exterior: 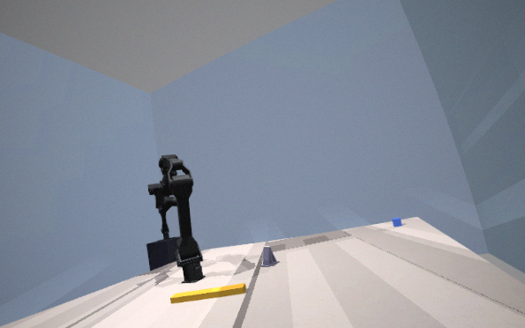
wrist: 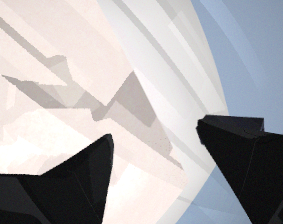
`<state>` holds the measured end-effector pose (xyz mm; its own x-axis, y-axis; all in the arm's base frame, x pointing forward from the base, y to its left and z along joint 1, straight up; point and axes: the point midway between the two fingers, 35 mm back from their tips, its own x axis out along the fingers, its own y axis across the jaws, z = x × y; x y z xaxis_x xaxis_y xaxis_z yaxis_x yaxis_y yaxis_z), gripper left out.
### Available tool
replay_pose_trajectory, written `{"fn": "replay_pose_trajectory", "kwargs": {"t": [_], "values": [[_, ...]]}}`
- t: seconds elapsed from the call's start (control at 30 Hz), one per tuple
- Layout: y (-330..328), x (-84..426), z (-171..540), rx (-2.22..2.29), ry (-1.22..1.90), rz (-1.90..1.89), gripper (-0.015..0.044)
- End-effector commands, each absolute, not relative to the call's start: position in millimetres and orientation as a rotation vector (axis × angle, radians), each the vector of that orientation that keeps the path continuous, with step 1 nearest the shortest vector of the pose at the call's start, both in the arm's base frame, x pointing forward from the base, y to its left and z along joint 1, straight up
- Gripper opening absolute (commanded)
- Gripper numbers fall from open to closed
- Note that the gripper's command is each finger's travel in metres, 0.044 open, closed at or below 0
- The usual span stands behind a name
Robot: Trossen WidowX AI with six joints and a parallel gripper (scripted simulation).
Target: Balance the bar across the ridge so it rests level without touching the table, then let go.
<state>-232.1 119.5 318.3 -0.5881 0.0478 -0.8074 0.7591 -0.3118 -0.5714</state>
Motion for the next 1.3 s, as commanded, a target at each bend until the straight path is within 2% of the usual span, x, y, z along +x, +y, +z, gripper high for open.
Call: {"fn": "replay_pose_trajectory", "kwargs": {"t": [0.0, 1.27], "values": [[137.0, -223.2, 312.6, 1.124, 1.400, -2.008, 0.0315], [243.2, -108.1, 280.2, 1.786, 0.923, -2.440, 0.0315]]}}
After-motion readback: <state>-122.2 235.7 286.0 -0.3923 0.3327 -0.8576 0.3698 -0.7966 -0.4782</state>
